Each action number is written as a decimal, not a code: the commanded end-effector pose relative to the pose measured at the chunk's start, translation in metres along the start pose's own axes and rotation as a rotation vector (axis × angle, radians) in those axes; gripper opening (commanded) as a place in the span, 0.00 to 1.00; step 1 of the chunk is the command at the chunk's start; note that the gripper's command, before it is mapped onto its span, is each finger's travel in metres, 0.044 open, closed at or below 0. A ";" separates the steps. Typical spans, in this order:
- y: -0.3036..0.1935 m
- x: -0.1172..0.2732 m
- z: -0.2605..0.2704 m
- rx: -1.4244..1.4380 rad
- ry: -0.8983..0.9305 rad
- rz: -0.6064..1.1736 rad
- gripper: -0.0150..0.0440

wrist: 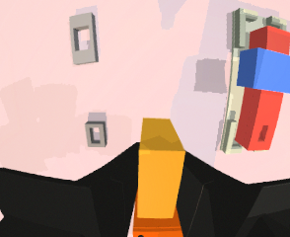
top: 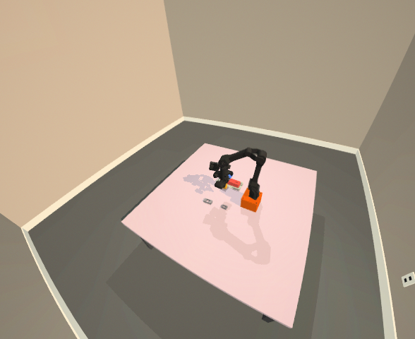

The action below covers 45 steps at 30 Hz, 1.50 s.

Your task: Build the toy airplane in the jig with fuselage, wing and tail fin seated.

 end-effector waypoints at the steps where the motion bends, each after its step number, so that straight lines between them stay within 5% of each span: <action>1: 0.003 -0.004 -0.011 -0.006 -0.014 0.002 0.25; 45: 0.024 -0.031 -0.150 0.000 -0.017 0.010 0.25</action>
Point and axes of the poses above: the point midway between the two fingers, 35 mm back from their tips, its own x axis back along the fingers, its own z axis across the jaws, y = z × x, the point moved 2 cm from there along x, back along the fingers, and after that the axes turned 13 degrees about -x, right-handed, at the moved point
